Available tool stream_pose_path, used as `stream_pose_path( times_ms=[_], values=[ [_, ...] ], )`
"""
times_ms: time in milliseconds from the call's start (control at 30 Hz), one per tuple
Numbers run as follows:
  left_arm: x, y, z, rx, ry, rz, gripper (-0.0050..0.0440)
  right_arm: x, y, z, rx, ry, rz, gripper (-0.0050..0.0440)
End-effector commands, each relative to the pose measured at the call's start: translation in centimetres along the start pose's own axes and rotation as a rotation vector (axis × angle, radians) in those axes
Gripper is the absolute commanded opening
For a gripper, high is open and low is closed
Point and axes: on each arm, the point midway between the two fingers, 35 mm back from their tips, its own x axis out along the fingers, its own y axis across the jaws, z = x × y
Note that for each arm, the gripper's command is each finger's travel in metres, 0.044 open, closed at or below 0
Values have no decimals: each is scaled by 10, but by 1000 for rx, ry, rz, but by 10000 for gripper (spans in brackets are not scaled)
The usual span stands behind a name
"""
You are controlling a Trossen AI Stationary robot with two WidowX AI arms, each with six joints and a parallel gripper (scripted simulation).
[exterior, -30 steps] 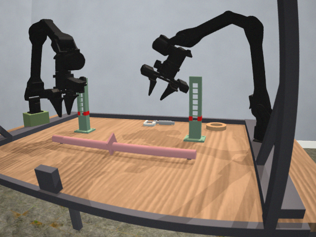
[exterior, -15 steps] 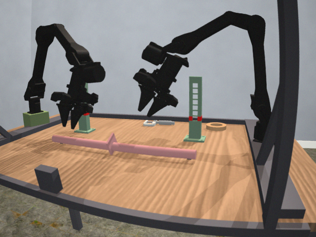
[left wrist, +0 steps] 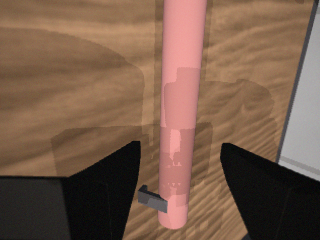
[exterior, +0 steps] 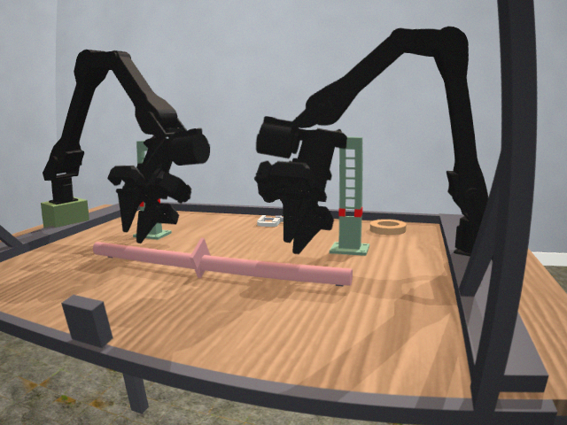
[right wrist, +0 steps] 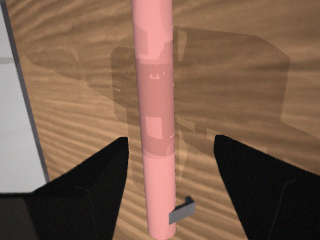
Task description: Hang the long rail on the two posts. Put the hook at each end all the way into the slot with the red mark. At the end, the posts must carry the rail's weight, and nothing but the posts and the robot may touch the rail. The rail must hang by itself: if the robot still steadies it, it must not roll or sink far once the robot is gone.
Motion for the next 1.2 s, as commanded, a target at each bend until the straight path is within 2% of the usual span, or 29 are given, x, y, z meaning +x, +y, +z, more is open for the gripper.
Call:
stream_pose_path(
  times_ms=[0, 267, 1167],
  values=[
    [-1, -1, 4, 16, -11, -31, 225, 9, 3, -16, -26, 69, 47, 225],
    [0, -2, 4, 17, -9, -29, 225, 8, 8, -15, -49, 64, 60, 225],
    [36, -2, 2, 12, -7, -25, 225, 46, 7, -22, -32, 76, 52, 225]
  ],
)
